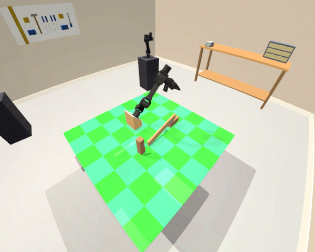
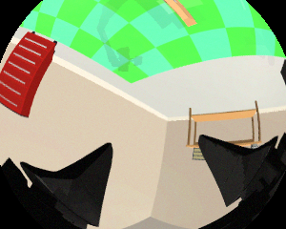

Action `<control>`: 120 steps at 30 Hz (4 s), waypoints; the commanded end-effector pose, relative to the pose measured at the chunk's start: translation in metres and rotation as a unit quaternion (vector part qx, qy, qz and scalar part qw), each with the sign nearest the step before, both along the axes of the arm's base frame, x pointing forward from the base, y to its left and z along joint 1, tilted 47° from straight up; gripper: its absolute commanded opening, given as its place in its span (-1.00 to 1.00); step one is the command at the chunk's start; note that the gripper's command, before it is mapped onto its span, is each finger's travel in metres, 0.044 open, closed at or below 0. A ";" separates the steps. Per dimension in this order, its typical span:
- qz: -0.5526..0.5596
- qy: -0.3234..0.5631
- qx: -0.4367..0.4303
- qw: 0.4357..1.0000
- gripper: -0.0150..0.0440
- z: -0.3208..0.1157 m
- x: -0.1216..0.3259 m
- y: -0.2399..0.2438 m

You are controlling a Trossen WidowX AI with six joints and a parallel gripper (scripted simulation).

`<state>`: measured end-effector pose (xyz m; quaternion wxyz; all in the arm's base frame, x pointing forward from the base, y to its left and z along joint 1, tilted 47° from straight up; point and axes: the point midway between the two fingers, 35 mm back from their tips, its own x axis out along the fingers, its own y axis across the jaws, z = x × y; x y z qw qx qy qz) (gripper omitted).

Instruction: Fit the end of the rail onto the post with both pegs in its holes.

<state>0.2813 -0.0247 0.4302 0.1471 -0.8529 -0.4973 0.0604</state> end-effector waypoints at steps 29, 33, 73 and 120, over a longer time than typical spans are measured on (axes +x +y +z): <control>0.106 -0.721 -0.626 0.279 1.00 0.004 -0.172 0.175; 0.168 -0.723 -0.647 0.174 1.00 -0.020 -0.154 0.198; 0.401 -0.878 -0.094 -0.244 1.00 -0.380 0.023 0.100; 0.258 -0.913 -0.090 -0.304 1.00 -0.450 0.010 0.096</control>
